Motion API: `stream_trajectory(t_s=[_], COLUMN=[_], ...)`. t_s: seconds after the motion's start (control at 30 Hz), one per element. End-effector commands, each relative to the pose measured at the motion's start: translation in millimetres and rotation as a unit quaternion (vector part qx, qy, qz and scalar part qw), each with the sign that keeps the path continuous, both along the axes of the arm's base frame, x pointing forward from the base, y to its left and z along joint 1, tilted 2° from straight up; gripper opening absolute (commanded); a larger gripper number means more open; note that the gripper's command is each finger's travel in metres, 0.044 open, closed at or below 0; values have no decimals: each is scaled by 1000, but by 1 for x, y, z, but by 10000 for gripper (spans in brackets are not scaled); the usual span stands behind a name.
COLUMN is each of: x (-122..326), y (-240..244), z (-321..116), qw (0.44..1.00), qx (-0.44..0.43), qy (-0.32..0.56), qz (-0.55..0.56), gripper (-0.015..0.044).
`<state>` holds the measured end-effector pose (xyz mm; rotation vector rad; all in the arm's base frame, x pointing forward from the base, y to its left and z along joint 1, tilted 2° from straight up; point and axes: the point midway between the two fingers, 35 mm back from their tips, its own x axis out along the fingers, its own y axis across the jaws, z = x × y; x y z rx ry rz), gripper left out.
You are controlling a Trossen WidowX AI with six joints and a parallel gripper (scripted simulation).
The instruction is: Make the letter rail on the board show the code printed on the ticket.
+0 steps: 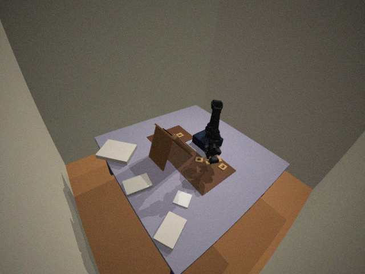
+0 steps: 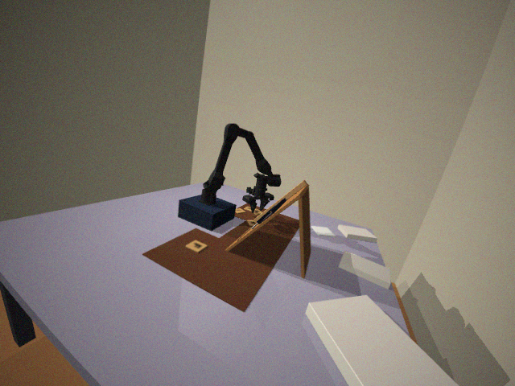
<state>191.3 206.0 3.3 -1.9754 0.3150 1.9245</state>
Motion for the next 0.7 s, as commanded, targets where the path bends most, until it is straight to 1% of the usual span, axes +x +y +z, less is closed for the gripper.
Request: stream_trajectory(t_s=[0.0, 0.33, 0.67], x=[21, 70, 118], y=[6, 7, -5], z=[16, 54, 103], qw=[998, 982, 950], qx=[39, 122, 203], qy=[-19, -65, -117], qz=[-39, -127, -208], gripper=[0, 0, 0])
